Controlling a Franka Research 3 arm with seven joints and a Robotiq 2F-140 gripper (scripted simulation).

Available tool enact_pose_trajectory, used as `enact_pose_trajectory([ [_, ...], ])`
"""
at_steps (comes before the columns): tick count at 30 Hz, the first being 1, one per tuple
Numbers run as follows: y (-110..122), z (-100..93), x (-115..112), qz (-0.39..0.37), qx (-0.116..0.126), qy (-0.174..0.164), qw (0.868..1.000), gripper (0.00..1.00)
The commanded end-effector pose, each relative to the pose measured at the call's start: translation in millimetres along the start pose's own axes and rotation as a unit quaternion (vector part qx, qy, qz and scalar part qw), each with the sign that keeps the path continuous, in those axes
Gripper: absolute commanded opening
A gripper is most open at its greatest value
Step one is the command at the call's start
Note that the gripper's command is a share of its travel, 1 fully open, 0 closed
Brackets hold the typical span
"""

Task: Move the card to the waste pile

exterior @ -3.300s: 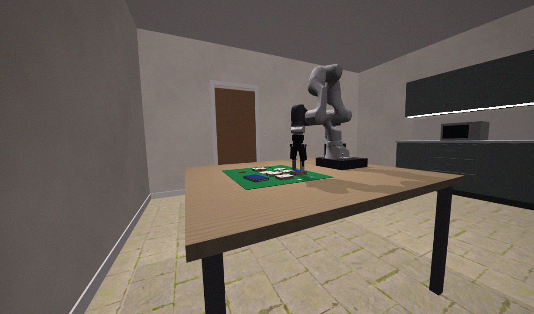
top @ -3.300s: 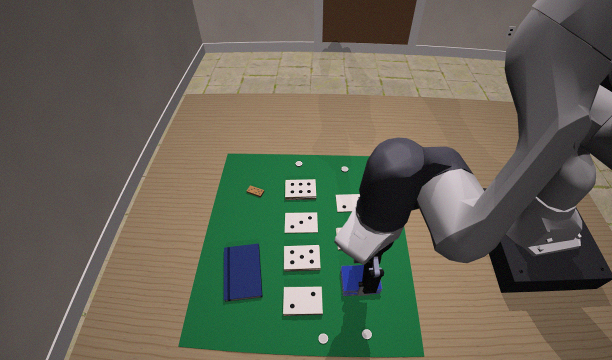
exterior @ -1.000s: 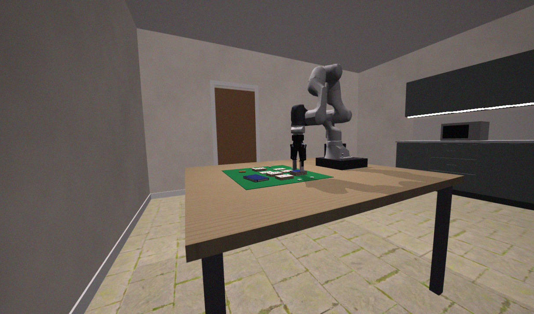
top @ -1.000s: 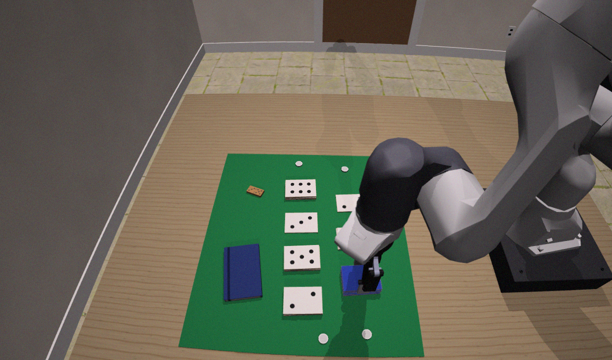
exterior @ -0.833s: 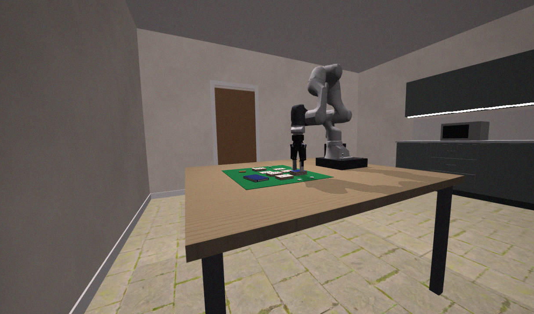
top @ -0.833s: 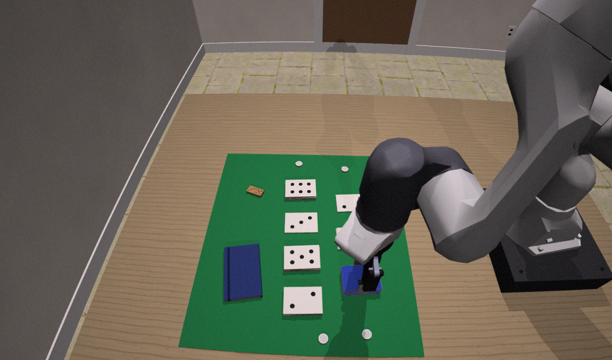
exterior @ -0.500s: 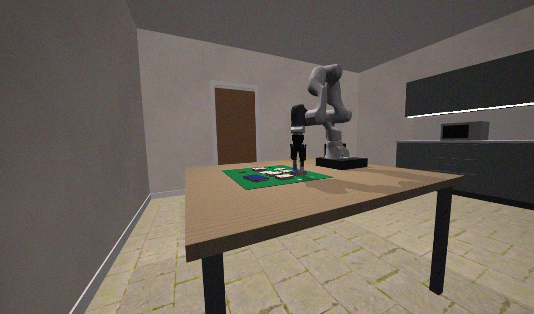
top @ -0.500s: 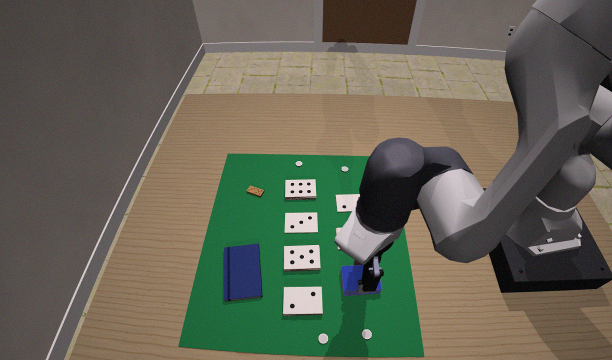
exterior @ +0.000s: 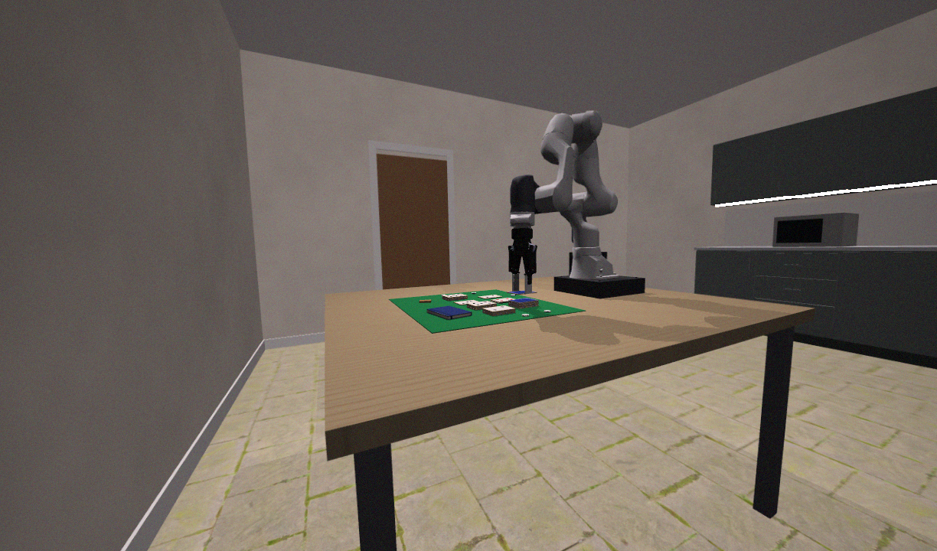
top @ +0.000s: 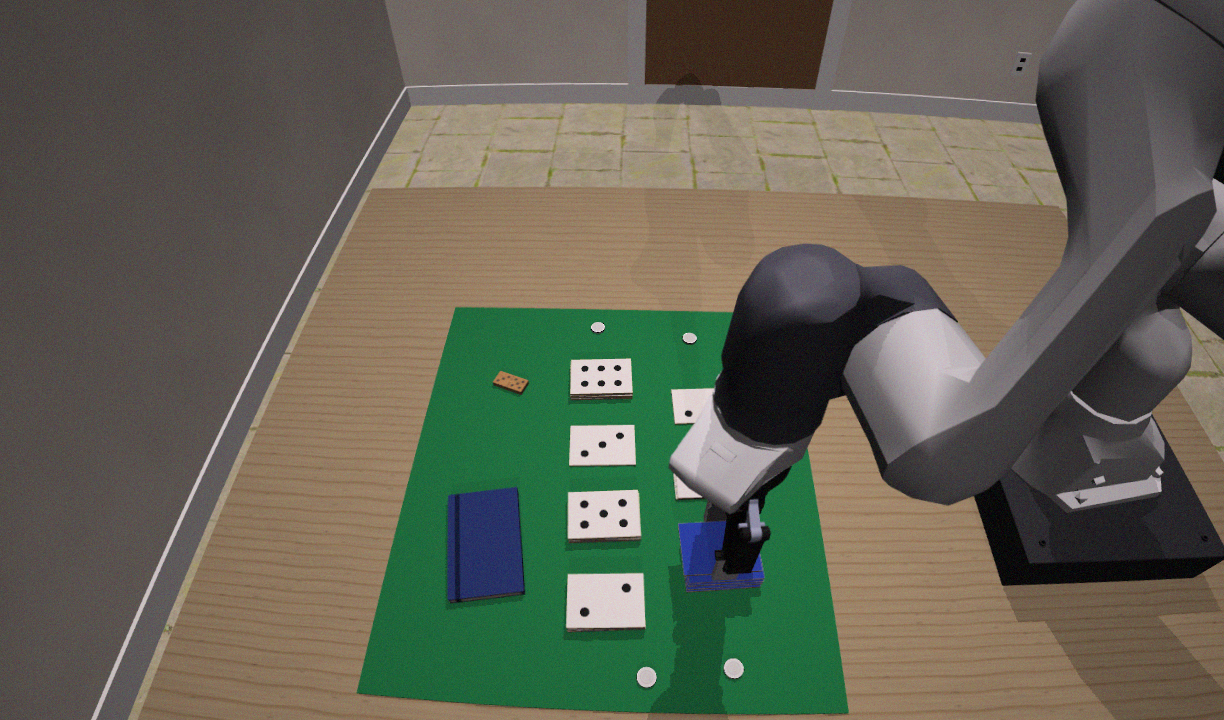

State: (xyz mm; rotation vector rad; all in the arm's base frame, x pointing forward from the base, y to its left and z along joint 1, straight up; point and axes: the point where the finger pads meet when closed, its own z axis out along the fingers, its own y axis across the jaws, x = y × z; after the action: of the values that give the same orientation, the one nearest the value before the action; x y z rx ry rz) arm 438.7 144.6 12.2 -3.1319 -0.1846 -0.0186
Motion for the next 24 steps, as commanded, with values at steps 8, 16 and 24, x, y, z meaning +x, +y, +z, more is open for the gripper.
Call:
enact_pose_trajectory([
  [8, 1.0, -11.9, -5.1, 0.005, -0.002, -0.008, 1.0, 0.43],
  [16, 1.0, -11.9, -5.1, 0.005, -0.002, -0.008, 1.0, 0.43],
  [24, 1.0, -11.9, -5.1, 0.005, -0.002, -0.008, 1.0, 0.43],
])
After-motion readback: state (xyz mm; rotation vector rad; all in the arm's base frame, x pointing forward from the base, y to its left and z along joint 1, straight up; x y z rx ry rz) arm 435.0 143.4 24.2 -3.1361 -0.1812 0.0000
